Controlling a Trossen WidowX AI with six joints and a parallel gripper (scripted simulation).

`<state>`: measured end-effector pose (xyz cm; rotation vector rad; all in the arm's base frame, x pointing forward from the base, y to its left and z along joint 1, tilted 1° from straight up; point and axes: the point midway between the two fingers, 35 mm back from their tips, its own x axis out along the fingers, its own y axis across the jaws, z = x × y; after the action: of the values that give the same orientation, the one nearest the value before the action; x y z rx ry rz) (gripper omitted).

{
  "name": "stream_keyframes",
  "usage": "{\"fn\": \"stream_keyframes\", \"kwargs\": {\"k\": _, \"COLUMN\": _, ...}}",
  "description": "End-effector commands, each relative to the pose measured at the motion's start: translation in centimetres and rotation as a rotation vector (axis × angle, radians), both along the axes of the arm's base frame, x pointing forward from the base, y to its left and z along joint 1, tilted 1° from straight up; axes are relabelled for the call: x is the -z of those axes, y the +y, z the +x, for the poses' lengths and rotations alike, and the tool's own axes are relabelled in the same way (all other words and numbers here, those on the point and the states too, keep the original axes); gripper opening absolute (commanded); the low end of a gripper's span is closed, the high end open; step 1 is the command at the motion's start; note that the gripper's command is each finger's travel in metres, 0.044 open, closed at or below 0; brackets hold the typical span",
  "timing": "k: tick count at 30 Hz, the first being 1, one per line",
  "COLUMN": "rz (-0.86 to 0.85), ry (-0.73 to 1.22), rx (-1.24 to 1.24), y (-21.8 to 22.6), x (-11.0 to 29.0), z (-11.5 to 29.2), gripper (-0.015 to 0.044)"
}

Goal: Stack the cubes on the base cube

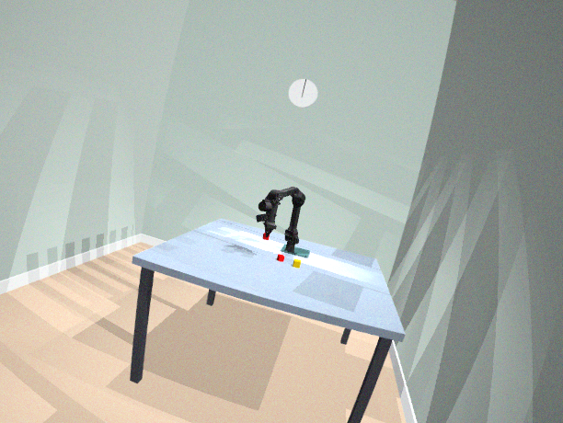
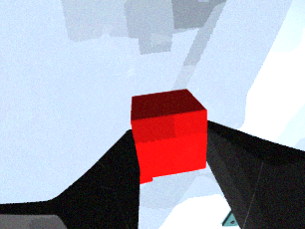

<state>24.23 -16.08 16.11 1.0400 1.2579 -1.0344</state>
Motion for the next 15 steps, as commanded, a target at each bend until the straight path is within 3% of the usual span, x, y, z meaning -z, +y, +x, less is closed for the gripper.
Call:
{"fn": "stream_keyframes", "kwargs": {"k": 1, "rz": 0.000, "ry": 0.005, "rx": -0.002, "y": 0.2, "x": -0.3, "z": 0.0, "gripper": 0.0105}}
{"fn": "stream_keyframes", "kwargs": {"k": 15, "rz": 0.000, "ry": 0.006, "rx": -0.125, "y": 4.1, "x": 0.5, "z": 2.2, "gripper": 0.0105}}
